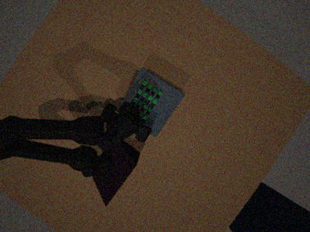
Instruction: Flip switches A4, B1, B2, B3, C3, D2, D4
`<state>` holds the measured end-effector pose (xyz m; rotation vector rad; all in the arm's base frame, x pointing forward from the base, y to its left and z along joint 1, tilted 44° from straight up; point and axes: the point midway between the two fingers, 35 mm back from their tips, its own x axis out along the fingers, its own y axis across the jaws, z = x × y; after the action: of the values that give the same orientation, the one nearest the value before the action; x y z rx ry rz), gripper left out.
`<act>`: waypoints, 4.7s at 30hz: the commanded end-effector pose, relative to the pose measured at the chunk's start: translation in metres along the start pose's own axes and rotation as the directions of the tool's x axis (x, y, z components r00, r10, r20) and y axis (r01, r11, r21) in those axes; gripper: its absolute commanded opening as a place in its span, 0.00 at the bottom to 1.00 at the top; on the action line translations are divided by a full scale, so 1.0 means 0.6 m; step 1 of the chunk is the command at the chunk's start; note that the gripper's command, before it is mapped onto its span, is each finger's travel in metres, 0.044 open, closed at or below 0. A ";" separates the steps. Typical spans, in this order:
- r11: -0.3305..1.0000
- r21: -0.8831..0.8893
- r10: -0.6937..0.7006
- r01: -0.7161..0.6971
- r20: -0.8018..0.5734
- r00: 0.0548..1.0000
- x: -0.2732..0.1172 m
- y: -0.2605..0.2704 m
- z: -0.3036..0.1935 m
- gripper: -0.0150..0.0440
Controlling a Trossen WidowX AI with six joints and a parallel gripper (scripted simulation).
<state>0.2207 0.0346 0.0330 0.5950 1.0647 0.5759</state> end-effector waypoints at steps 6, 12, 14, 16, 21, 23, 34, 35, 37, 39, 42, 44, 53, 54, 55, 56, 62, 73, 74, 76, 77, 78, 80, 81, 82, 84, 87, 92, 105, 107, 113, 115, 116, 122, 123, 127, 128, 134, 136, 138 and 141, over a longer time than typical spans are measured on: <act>1.000 0.004 0.000 0.000 0.000 1.000 0.002 0.000 0.000 0.25; 1.000 0.005 -0.015 0.015 -0.019 1.000 -0.059 -0.008 0.004 0.25; 1.000 0.005 -0.007 0.008 -0.027 1.000 -0.093 -0.004 0.004 0.25; 1.000 0.005 -0.003 0.003 -0.028 1.000 -0.106 -0.001 0.004 0.25; 1.000 0.005 -0.003 0.003 -0.028 1.000 -0.106 -0.001 0.004 0.25; 1.000 0.005 -0.003 0.004 -0.028 1.000 -0.106 -0.011 0.009 0.25; 1.000 0.002 -0.006 0.006 -0.040 0.999 -0.076 -0.080 0.035 0.25; 1.000 0.002 -0.005 0.005 -0.047 0.999 -0.060 -0.079 0.035 0.25; 1.000 0.001 -0.004 0.004 -0.052 0.999 -0.047 -0.078 0.035 0.25; 1.000 0.001 -0.004 0.004 -0.052 0.999 -0.047 -0.078 0.035 0.25; 1.000 0.001 -0.004 0.004 -0.052 0.999 -0.045 -0.078 0.035 0.25; 1.000 0.001 -0.003 0.003 -0.051 0.999 -0.035 -0.078 0.035 0.25; 1.000 0.001 -0.003 0.003 -0.051 0.999 -0.019 -0.078 0.034 0.25; 1.000 0.001 -0.003 0.003 -0.051 0.999 -0.016 -0.078 0.034 0.25; 1.000 0.001 -0.003 0.003 -0.051 0.999 -0.013 -0.078 0.034 0.25; 1.000 0.001 -0.003 0.003 -0.051 0.999 -0.011 -0.078 0.034 0.25; 1.000 0.001 -0.003 0.003 -0.051 0.999 -0.007 -0.078 0.034 0.25; 1.000 0.001 -0.003 0.003 -0.051 0.999 -0.007 -0.078 0.034 0.25; 1.000 0.001 -0.003 0.003 -0.051 0.999 -0.007 -0.078 0.034 0.25; 1.000 0.001 -0.003 0.003 -0.051 0.999 -0.007 -0.078 0.034 0.25; 1.000 0.001 -0.003 0.003 -0.051 0.999 -0.007 -0.078 0.034 0.25; 1.000 0.001 -0.003 0.003 -0.051 0.999 -0.007 -0.078 0.034 0.25; 1.000 0.001 -0.002 0.003 -0.051 0.999 -0.006 -0.078 0.034 0.25; 1.000 0.001 -0.002 0.003 -0.051 0.999 -0.006 -0.078 0.034 0.25; 1.000 0.001 -0.002 0.003 -0.051 0.999 -0.006 -0.078 0.034 0.25; 1.000 0.001 -0.002 0.003 -0.051 0.999 -0.005 -0.078 0.034 0.25; 1.000 0.001 -0.002 0.003 -0.051 0.999 -0.005 -0.078 0.034 0.25; 1.000 0.001 -0.002 0.002 -0.051 0.999 -0.003 -0.078 0.034 0.25; 1.000 0.001 -0.002 0.002 -0.051 0.999 -0.001 -0.078 0.034 0.25; 1.000 0.001 -0.002 0.002 -0.051 0.999 0.000 -0.078 0.034 0.25; 1.000 0.001 -0.002 0.002 -0.051 0.999 0.001 -0.078 0.034 0.25; 1.000 0.001 -0.002 0.002 -0.051 0.999 0.002 -0.078 0.034 0.25; 1.000 0.001 -0.002 0.002 -0.051 0.999 0.002 -0.078 0.034 0.25; 1.000 0.001 -0.002 0.002 -0.051 0.999 0.003 -0.078 0.034 0.25; 1.000 0.001 -0.002 0.002 -0.051 0.999 0.003 -0.078 0.034 0.25; 1.000 0.000 -0.010 0.010 -0.042 0.999 -0.050 -0.083 0.036 0.25; 1.000 0.001 -0.009 0.009 -0.037 0.999 -0.073 -0.082 0.036 0.25; 1.000 0.002 -0.005 0.005 -0.027 1.000 -0.105 -0.079 0.035 0.25; 1.000 0.002 -0.006 0.006 -0.027 1.000 -0.107 -0.072 0.049 0.25; 1.000 0.003 -0.006 0.007 -0.027 1.000 -0.111 -0.046 0.090 0.25; 1.000 0.002 -0.003 0.003 -0.026 1.000 -0.114 -0.021 0.120 0.25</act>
<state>0.2493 -0.0393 0.0729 0.5900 1.0992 0.5764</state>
